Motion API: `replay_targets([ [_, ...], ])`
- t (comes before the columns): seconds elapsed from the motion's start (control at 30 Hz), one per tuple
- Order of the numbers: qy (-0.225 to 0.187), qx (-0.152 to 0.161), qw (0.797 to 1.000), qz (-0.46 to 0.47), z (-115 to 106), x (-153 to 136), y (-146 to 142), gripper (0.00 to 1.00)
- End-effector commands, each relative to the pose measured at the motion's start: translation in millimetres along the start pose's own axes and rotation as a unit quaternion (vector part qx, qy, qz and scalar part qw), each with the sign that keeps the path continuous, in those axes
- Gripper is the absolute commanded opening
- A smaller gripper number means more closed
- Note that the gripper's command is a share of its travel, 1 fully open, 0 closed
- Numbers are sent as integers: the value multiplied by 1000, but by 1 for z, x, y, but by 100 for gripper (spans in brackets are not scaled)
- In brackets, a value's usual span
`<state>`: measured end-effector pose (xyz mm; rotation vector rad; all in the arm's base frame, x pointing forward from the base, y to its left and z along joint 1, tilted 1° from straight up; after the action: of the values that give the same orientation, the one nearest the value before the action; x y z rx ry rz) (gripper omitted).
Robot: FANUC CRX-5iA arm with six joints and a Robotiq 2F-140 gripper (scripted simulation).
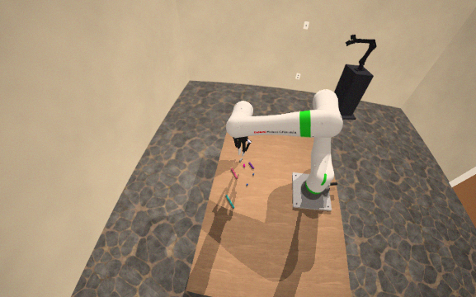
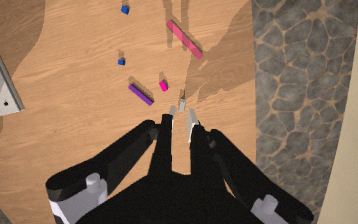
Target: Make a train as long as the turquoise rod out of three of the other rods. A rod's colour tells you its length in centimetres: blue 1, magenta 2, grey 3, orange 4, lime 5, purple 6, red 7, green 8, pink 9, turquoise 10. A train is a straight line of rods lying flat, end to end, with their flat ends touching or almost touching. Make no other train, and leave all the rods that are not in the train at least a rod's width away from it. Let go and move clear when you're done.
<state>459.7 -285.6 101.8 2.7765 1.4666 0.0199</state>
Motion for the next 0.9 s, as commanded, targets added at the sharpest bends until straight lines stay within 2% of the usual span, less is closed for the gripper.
replay_targets([
  [0.0,0,0,1000,0,0,0,0,15],
  [0.87,0,0,1000,0,9,0,0,15],
])
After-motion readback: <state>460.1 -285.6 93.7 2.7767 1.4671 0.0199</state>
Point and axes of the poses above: the point where the finger pads meet when closed, its own z axis out along the fingers, its own y axis across the jaws, x = y × z, the point moved 1 cm from there along -z, back along the fingers, and after that the axes turned 3 degrees about z, right-handed, at the moved point
